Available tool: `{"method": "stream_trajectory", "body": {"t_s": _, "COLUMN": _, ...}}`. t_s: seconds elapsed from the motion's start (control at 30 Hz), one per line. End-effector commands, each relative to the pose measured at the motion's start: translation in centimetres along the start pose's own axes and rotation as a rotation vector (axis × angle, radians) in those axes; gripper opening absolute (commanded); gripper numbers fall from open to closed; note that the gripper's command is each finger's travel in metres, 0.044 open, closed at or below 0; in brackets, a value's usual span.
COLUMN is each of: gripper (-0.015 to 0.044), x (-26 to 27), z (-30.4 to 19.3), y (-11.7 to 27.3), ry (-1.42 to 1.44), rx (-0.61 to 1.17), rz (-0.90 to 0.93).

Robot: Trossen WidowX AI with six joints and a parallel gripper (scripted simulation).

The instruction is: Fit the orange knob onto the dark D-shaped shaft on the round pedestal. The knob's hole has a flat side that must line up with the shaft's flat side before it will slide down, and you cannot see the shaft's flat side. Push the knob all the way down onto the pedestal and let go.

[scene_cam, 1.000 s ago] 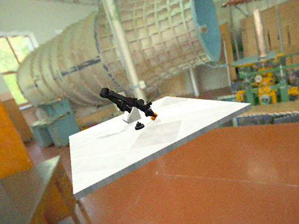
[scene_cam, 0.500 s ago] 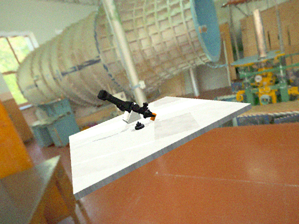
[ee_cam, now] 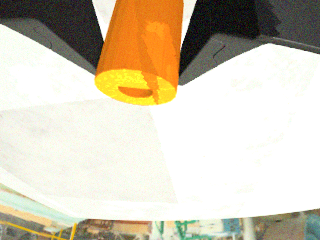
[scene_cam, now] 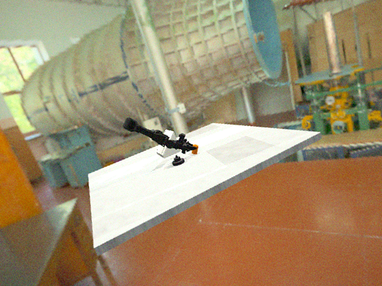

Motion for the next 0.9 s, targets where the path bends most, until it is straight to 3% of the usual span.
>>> {"method": "stream_trajectory", "body": {"t_s": 0.0, "gripper": 0.0180, "x": 0.12, "z": -0.37, "y": 0.24, "ry": 0.004, "rx": -0.042, "rz": -0.006}}
{"method": "stream_trajectory", "body": {"t_s": 0.13, "gripper": 0.0180, "x": 0.07, "z": -0.03, "y": 0.33, "ry": 0.004, "rx": 0.010, "rz": -0.001}}
{"method": "stream_trajectory", "body": {"t_s": 0.23, "gripper": 0.0258, "x": 0.04, "z": -0.11, "y": 0.18, "ry": 0.003, "rx": -0.012, "rz": -0.003}}
{"method": "stream_trajectory", "body": {"t_s": 0.87, "gripper": 0.0260, "x": 0.04, "z": -0.11, "y": 0.18, "ry": 0.003, "rx": -0.012, "rz": -0.003}}
Point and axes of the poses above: the point midway between the two fingers, 35 mm back from their tips, its own y axis back along the fingers, its own x axis across the jaws, z = x × y, the point moved 3 cm from there along y, back along the fingers, and after that the axes turned 7 degrees about y, right-handed, at the moved point
